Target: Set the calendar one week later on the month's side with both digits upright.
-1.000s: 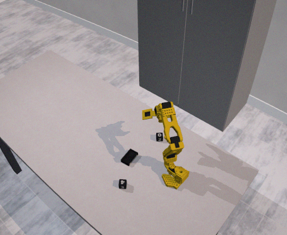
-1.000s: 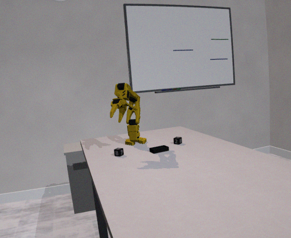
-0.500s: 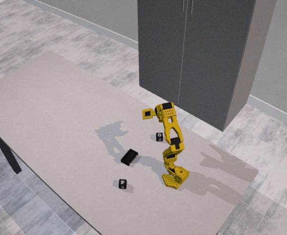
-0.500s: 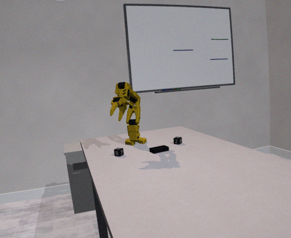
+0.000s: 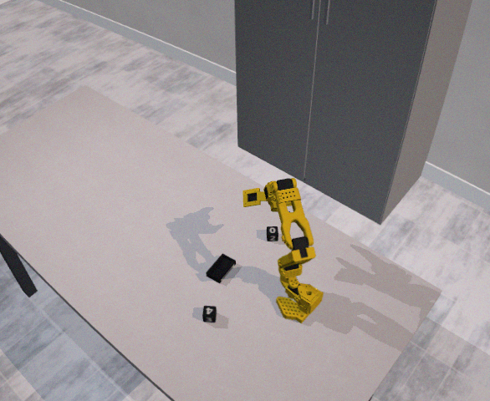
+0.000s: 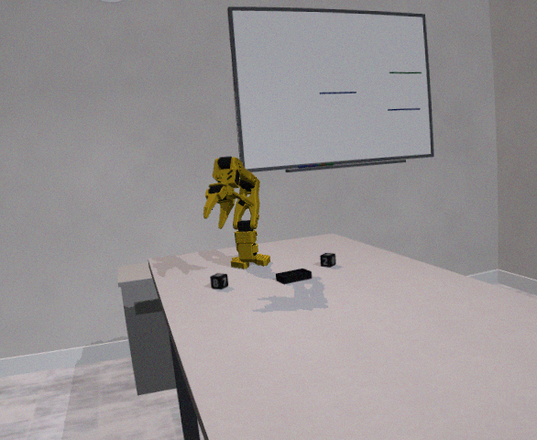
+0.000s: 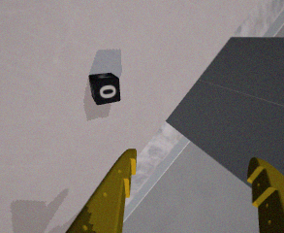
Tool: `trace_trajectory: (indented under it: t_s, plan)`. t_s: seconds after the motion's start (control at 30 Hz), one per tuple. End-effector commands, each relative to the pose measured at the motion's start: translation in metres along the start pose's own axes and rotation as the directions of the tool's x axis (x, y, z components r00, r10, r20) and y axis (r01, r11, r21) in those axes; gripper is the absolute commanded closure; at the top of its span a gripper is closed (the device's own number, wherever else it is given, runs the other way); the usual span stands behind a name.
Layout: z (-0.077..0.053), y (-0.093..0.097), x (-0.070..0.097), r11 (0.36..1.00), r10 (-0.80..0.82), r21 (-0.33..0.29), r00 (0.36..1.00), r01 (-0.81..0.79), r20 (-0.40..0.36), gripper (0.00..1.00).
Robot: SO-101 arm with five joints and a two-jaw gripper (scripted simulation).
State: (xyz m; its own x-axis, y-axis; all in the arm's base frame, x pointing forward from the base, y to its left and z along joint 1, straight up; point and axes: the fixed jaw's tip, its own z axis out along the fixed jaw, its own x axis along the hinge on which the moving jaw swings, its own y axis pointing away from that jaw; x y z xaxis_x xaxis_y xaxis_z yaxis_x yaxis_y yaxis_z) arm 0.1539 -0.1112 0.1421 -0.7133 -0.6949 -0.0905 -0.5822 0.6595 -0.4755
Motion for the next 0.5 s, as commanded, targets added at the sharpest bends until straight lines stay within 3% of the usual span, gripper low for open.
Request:
trace_trajectory:
  t_s: [0.0,0.47]
  plan:
    - [-0.0021,-0.0027,0.0002,0.999,-0.006,0.043,1.0,0.006,0.007,0.65]
    - [0.0022,-0.0009,0.0007,1.0,-0.006,0.026,1.0,0.006,0.004,0.65]
